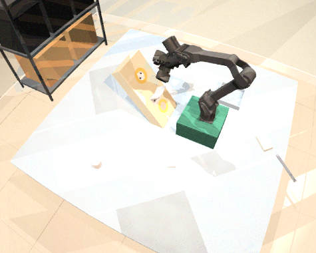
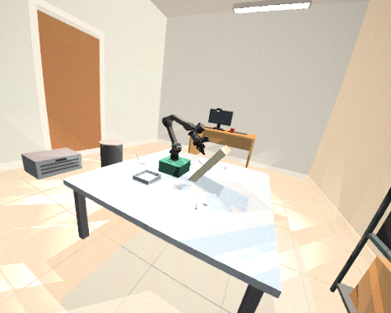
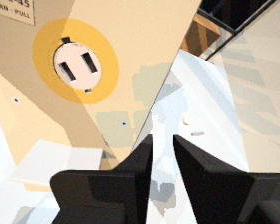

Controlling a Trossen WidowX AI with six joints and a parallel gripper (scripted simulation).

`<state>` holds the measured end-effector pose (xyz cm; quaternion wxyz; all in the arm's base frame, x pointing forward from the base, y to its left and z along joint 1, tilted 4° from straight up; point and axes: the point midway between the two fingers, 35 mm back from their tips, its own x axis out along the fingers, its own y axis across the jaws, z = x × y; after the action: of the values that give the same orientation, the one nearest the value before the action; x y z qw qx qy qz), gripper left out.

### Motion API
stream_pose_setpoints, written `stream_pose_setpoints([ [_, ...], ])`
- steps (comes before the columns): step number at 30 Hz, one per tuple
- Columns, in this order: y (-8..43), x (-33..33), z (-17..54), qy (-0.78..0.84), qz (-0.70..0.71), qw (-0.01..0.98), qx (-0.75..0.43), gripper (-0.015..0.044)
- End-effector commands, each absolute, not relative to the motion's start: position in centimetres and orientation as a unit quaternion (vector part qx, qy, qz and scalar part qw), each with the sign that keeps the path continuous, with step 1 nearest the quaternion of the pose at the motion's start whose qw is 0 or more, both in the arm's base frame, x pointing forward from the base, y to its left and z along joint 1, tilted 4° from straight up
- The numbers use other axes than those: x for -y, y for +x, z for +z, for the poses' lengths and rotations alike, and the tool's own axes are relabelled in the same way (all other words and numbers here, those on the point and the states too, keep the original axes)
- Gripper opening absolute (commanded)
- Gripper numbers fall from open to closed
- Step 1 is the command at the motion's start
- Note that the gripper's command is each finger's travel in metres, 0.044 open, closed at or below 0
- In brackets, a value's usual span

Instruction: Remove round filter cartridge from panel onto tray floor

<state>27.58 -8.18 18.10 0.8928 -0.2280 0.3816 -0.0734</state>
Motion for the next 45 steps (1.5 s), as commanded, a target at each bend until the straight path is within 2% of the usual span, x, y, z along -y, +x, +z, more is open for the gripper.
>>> stream_pose_setpoints([
  [1, 28.0, 3.2, 19.0, -0.289, 0.010, 0.902, -0.321, 0.0092],
  [5, 27.7, -0.2, 19.8, -0.328, 0.067, 0.902, -0.272, 0.0092],
  [45, 32.1, 0.0, 17.2, -0.328, 0.066, 0.903, -0.271, 0.0092],
])
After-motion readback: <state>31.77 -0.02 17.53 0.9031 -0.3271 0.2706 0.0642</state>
